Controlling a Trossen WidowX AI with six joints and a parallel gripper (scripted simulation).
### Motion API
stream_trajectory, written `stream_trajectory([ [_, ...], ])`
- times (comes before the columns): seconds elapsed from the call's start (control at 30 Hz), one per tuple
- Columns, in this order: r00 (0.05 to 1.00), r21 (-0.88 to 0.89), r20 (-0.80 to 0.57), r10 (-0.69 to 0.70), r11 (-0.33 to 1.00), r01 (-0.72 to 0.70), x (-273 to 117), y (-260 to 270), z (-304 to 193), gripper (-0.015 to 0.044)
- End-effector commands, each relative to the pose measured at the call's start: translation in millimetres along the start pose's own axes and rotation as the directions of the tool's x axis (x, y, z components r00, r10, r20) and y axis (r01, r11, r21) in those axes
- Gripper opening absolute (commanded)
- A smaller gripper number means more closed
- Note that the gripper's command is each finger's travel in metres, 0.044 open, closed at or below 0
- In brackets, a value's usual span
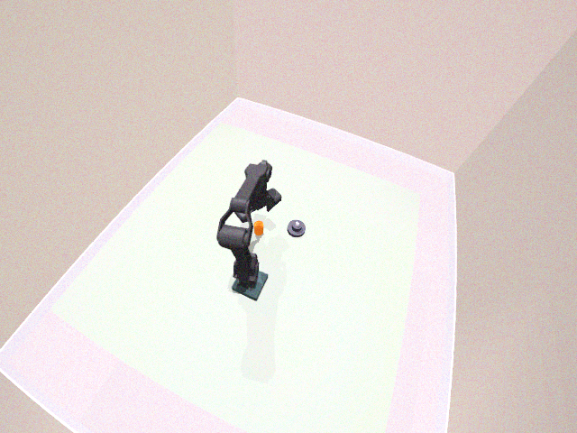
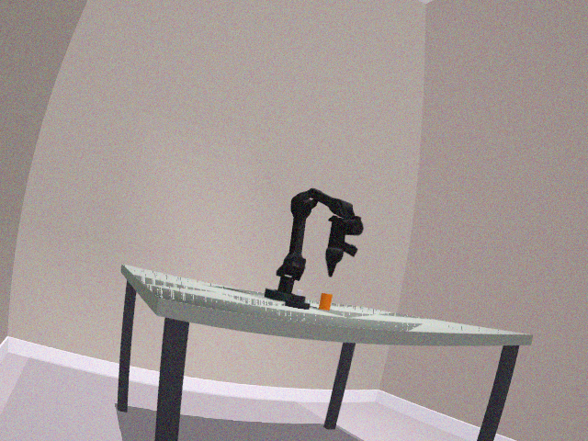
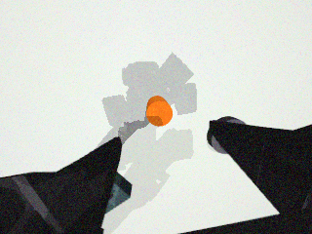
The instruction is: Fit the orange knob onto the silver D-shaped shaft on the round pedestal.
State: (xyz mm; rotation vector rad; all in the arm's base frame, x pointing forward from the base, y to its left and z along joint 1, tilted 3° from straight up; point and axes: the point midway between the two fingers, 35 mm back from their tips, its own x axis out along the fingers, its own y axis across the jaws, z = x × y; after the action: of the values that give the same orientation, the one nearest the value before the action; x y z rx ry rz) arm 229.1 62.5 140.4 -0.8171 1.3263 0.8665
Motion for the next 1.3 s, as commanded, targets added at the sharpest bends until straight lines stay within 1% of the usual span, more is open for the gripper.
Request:
stream_trajectory([
  [0.0, 1.0, 0.09, -0.001, -0.004, 0.996, 0.004, 0.1, -0.3, -0.1, 0.044],
  [0.2, 1.0, 0.09, -0.001, -0.004, 0.996, 0.004, 2.0, -0.8, -0.1, 0.044],
  [0.33, 1.0, 0.09, -0.001, -0.004, 0.996, 0.004, 31.7, -0.9, -0.1, 0.044],
  [0.5, 1.0, 0.09, -0.001, -0.004, 0.996, 0.004, 34.7, -0.8, -0.1, 0.044],
  [0.6, 1.0, 0.09, -0.001, -0.004, 0.996, 0.004, 47.4, -0.5, 0.6, 0.044],
  [0.77, 1.0, 0.09, -0.001, -0.004, 0.996, 0.004, 49.7, -0.6, 0.7, 0.044],
  [1.27, 1.0, 0.09, -0.001, -0.004, 0.996, 0.004, 74.0, -2.3, 1.9, 0.044],
])
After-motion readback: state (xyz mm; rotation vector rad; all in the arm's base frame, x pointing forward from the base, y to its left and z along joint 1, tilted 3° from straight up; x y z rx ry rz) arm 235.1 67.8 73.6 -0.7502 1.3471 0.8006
